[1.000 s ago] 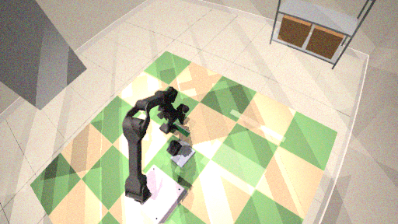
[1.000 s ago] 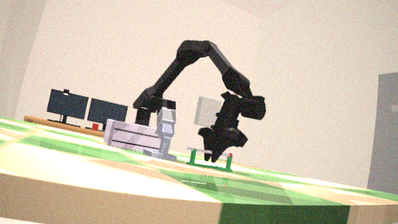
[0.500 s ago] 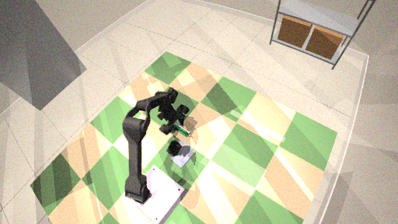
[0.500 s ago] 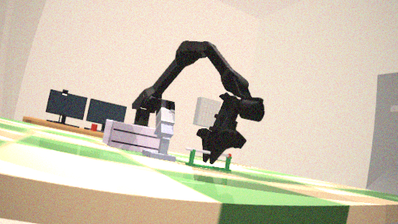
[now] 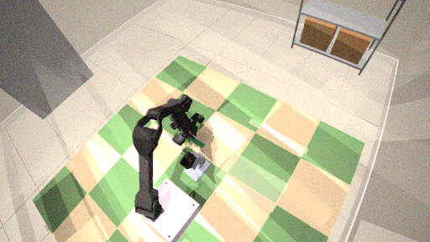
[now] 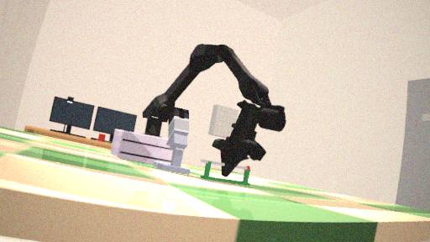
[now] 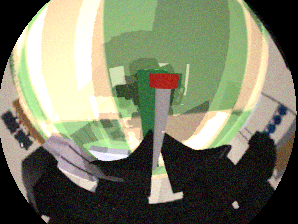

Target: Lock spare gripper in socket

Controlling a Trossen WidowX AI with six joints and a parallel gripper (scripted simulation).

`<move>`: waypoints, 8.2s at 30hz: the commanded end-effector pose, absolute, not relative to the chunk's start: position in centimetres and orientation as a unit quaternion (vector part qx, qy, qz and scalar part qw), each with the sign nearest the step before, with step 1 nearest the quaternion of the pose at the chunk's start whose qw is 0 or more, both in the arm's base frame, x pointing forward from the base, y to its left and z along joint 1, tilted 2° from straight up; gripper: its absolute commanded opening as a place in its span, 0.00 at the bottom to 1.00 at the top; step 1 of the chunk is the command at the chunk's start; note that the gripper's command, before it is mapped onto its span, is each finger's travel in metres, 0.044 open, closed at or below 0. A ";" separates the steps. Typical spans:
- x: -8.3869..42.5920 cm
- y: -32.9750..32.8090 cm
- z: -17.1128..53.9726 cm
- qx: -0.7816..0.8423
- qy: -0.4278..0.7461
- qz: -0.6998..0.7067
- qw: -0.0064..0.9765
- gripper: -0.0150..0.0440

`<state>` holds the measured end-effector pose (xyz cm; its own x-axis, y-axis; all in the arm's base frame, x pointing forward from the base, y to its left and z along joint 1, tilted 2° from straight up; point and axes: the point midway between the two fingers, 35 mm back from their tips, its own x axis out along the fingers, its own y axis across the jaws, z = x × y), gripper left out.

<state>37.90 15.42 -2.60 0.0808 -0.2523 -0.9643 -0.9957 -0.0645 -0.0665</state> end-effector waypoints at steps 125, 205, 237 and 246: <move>29.2 12.8 0.4 -0.581 0.537 0.422 0.443 0.25; 29.4 9.1 0.4 -0.579 0.538 0.425 0.441 0.25; 29.5 8.0 0.4 -0.579 0.538 0.426 0.440 0.25; 29.5 8.1 0.3 -0.576 0.539 0.427 0.442 0.48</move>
